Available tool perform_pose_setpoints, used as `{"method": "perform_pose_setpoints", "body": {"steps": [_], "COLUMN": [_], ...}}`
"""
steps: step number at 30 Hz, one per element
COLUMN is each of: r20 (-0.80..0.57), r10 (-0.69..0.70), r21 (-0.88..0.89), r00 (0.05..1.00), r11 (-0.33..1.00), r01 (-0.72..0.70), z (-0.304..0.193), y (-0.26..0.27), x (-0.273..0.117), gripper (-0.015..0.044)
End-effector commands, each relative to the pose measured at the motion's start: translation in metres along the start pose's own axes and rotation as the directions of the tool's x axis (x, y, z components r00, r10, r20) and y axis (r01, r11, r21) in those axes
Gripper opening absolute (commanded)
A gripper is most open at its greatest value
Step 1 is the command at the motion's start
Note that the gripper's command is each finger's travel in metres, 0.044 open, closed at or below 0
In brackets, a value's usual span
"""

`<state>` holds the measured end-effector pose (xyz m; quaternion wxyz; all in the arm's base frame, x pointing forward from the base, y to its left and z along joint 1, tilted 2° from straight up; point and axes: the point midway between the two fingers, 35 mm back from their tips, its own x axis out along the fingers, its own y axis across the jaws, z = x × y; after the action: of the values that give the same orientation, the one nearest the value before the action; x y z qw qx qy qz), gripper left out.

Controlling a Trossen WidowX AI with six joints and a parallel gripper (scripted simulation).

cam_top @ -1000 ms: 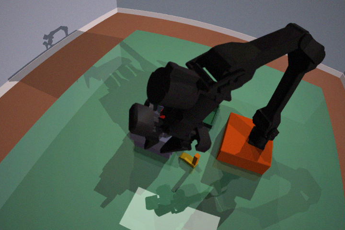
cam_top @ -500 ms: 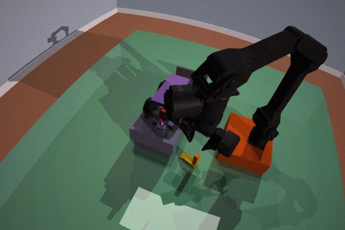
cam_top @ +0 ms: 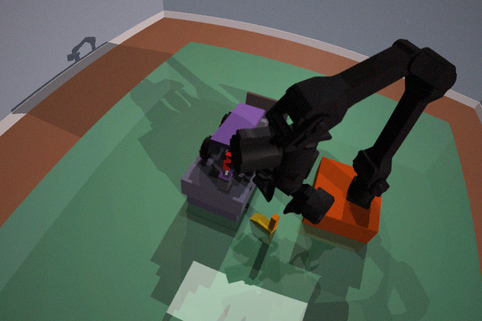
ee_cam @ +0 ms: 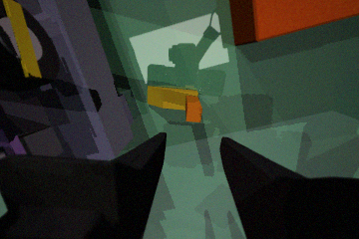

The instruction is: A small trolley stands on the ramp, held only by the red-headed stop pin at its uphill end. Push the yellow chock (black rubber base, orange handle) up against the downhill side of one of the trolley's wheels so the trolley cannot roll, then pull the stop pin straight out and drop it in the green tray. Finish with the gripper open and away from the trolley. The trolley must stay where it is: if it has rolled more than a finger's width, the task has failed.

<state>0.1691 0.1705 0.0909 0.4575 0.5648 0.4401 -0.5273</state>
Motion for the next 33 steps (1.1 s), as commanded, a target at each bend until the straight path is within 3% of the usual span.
{"method": "perform_pose_setpoints", "body": {"steps": [1, 33], "r20": [0.006, 0.007], "r10": [-0.009, -0.009], "r21": [0.005, 0.005], "r00": [1.0, 1.0], "r11": [1.0, 1.0], "r01": [0.009, 0.009], "z": [0.002, 0.003], "y": [-0.002, -0.004], "x": [0.014, 0.06], "gripper": [0.019, 0.019]}}
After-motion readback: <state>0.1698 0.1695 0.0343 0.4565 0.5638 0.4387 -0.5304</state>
